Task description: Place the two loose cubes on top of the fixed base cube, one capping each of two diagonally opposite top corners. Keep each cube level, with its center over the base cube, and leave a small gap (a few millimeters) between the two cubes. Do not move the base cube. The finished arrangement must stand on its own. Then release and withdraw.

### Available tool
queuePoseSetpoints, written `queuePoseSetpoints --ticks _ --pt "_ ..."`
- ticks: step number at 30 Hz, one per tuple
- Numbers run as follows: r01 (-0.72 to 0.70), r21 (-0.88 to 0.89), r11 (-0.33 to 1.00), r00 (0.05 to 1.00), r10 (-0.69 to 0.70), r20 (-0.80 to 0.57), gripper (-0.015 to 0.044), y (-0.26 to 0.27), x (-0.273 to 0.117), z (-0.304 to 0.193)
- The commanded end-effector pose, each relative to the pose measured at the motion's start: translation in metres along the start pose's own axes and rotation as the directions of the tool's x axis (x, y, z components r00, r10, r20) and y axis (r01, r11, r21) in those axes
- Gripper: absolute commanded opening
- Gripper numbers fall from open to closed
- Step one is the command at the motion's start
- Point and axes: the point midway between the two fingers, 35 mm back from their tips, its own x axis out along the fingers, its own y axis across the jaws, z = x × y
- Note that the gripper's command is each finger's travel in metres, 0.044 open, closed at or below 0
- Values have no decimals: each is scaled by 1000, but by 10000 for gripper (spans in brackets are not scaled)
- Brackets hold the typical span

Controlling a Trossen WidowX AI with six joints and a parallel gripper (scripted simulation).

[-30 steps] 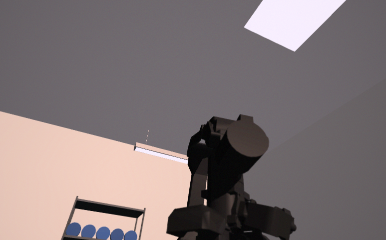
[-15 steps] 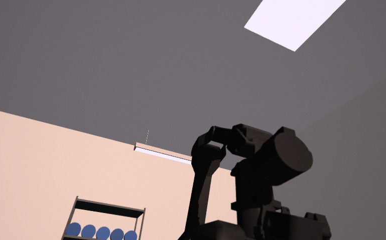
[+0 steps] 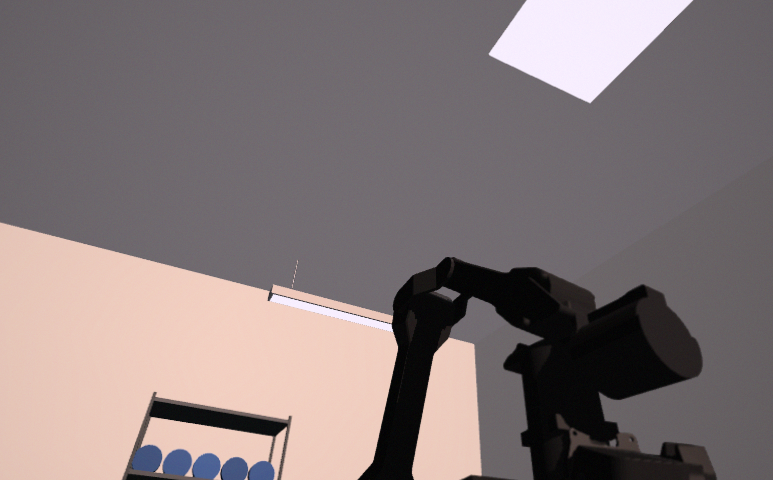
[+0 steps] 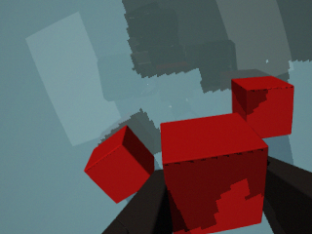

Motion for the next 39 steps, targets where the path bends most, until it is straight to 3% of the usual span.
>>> queuePoseSetpoints --ticks 1,11,26,39 --pt "-5 97 995 1000 6 -6 105 15 5 -3" --pt "-6 312 950 1000 9 -8 105 44 11 -12" --pt "-6 316 949 1000 9 -8 105 44 11 -12" --pt "-6 327 945 1000 9 -9 105 43 38 -12"
